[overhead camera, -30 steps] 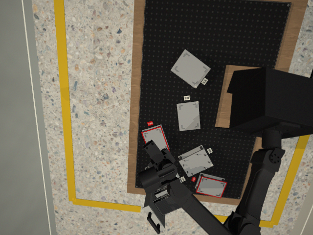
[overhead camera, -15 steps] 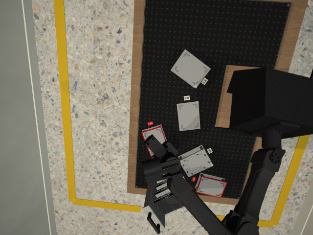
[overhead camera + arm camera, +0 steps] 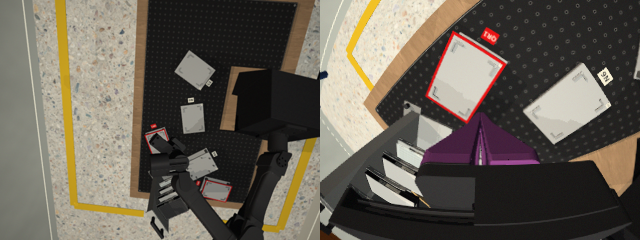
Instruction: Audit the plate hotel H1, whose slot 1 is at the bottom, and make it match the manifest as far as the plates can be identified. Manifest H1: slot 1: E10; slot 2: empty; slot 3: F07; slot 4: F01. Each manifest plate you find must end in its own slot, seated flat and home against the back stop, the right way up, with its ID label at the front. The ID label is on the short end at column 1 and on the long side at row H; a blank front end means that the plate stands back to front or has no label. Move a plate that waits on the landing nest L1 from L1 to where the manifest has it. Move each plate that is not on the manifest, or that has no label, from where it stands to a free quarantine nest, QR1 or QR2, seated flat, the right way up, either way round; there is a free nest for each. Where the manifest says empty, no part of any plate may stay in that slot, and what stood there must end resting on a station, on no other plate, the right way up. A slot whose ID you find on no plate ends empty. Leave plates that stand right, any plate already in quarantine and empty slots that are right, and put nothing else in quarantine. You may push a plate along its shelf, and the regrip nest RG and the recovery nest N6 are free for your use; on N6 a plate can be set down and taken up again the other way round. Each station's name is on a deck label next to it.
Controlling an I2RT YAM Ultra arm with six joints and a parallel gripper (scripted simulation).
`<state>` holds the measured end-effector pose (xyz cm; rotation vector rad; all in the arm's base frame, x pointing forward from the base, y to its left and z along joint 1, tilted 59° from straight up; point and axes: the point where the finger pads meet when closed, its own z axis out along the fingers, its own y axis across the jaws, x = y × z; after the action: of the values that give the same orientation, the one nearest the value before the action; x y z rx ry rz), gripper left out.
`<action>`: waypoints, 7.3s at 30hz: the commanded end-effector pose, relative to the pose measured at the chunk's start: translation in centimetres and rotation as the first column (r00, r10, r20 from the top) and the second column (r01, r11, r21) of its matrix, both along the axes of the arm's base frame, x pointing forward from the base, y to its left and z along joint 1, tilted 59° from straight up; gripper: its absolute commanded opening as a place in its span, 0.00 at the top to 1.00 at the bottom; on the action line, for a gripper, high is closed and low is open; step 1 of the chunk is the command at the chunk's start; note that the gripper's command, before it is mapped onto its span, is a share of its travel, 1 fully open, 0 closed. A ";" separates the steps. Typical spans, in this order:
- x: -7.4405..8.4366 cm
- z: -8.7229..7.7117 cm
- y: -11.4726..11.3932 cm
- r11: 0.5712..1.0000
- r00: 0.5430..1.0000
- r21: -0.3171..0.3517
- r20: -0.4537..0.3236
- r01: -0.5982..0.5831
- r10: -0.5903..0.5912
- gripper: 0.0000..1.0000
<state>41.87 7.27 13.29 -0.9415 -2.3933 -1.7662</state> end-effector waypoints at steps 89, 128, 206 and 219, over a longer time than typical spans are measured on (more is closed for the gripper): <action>-12.0 -4.7 -4.4 0.858 0.804 -0.358 0.340 -0.369 0.488 1.00; -13.9 2.5 0.3 0.943 0.579 -0.333 0.764 -0.021 0.283 1.00; -14.0 2.4 0.4 0.959 0.275 -0.194 0.952 0.207 0.134 1.00; -15.3 4.6 1.8 0.958 0.271 -0.195 0.953 0.211 0.134 1.00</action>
<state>26.24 9.32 17.91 0.5089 -3.3221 -2.5412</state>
